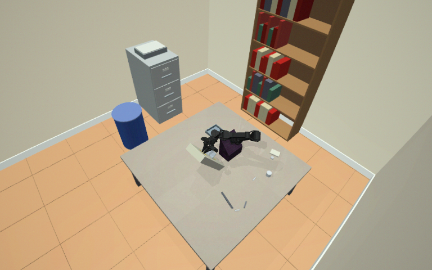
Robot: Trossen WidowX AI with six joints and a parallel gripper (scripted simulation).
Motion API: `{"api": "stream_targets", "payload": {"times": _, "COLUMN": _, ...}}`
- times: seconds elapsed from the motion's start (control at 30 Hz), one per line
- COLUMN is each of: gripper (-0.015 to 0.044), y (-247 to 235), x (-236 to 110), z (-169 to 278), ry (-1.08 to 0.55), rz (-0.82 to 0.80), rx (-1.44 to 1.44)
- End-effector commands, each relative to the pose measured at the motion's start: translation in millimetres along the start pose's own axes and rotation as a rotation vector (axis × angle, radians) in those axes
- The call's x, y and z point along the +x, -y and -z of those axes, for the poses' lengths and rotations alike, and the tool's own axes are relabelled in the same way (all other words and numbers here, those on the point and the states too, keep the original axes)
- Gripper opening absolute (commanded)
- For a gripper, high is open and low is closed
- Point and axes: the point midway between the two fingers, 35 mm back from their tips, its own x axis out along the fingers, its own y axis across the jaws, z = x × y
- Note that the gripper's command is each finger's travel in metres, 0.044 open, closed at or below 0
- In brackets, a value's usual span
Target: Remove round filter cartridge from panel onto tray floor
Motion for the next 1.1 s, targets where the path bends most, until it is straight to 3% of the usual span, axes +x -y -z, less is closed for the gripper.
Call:
{"api": "stream_targets", "payload": {"times": 0.0, "gripper": 0.0096, "y": 1.2, "x": 4.5, "z": 0.5, "ry": -0.002, "rz": 0.003, "rx": 0.005}}
{"api": "stream_targets", "payload": {"times": 0.87, "gripper": 0.0096, "y": 1.1, "x": 12.3, "z": 0.5, "ry": -0.002, "rz": 0.002, "rx": 0.005}}
{"api": "stream_targets", "payload": {"times": 1.07, "gripper": 0.0056, "y": 0.2, "x": 7.8, "z": -0.3, "ry": 0.002, "rz": -0.005, "rx": 0.005}}
